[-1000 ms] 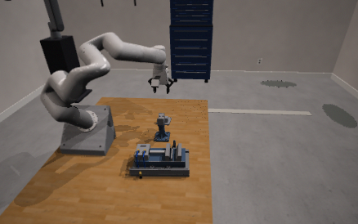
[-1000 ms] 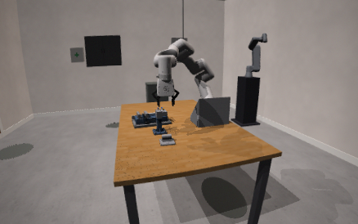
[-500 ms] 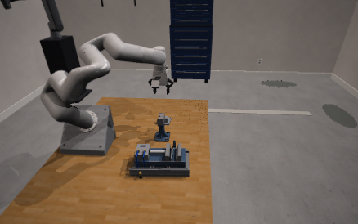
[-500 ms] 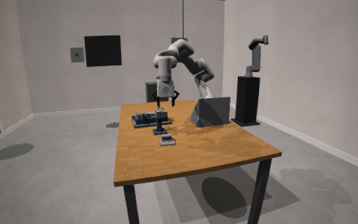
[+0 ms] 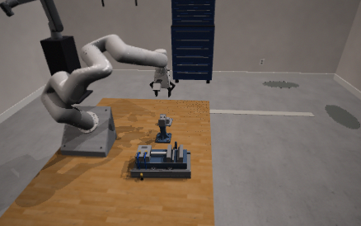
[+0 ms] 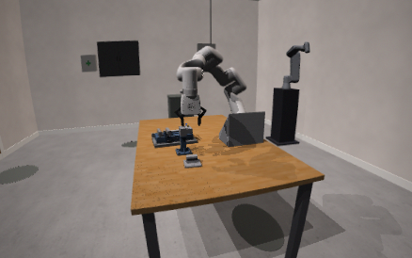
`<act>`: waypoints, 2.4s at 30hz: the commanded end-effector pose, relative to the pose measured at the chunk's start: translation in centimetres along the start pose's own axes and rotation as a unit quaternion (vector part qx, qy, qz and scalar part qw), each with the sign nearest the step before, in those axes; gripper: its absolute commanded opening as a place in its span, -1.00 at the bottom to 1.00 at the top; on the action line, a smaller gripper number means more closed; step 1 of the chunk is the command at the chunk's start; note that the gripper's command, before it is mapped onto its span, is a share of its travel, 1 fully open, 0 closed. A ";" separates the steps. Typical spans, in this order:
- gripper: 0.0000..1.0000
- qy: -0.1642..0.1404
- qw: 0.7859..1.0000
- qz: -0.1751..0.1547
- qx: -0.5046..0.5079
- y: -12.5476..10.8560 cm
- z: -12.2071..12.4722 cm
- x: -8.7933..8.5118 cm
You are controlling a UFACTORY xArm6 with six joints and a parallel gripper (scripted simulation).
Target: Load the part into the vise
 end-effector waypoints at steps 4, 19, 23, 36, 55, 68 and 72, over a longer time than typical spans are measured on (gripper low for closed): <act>0.78 0.002 1.000 -0.002 0.001 0.0 -0.1 0.8; 0.78 0.002 1.000 -0.002 0.001 0.0 -0.1 3.4; 0.78 0.002 1.000 -0.002 0.001 0.0 -0.1 4.4; 0.78 0.002 1.000 -0.002 0.001 -0.1 -0.2 7.4; 0.78 0.002 1.000 -0.002 0.001 -0.1 -0.2 12.1; 0.78 0.002 1.000 -0.002 0.001 -0.1 -0.2 14.6; 0.78 0.002 1.000 -0.002 0.001 -0.1 -0.2 15.4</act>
Point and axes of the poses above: the point where the finger pads meet when closed, its own x axis out along the fingers, its own z axis across the jaws, y = z × x, the point moved 8 cm from there along -x, back along the fingers, and after that the axes turned 10 degrees about -x, right-handed, at the moved point
